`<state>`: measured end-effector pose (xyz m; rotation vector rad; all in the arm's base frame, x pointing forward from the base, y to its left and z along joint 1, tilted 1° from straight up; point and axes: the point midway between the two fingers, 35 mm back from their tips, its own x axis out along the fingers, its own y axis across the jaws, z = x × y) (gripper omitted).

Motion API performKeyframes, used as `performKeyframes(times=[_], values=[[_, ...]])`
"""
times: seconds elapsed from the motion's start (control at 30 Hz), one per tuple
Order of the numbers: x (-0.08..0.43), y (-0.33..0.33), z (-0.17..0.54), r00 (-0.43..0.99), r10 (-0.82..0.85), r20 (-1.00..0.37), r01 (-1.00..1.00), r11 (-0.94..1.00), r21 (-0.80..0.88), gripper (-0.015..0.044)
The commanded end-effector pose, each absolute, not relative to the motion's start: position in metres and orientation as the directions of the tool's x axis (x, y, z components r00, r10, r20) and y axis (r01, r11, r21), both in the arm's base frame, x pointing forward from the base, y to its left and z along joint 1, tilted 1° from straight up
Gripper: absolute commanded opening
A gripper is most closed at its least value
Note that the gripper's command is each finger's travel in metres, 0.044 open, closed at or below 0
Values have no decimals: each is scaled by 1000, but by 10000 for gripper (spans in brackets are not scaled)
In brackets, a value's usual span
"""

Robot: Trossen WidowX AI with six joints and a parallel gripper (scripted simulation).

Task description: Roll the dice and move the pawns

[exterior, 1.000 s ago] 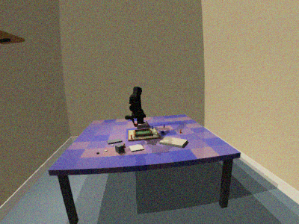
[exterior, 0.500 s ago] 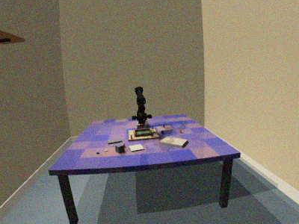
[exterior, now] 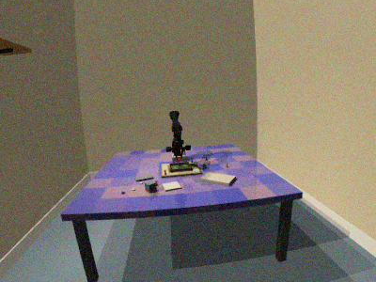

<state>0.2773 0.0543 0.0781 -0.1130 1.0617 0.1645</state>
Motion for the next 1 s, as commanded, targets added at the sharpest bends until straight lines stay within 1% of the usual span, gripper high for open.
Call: performKeyframes(times=[0.0, 0.2, 0.27, 0.4, 0.6, 0.97], values=[[277, 54, 77, 571, 98, -815, -191, 982, -16, 0], [278, 55, 77, 721, 127, -681, -190, 982, -18, 0], [277, 54, 77, 750, 133, -647, -190, 982, -18, 0], [274, 54, 81, 754, 134, -643, -190, 982, -18, 0], [245, 49, 104, 752, 134, -645, -190, 982, -18, 0], [245, 49, 102, 751, 136, -646, -193, 981, -18, 0]])
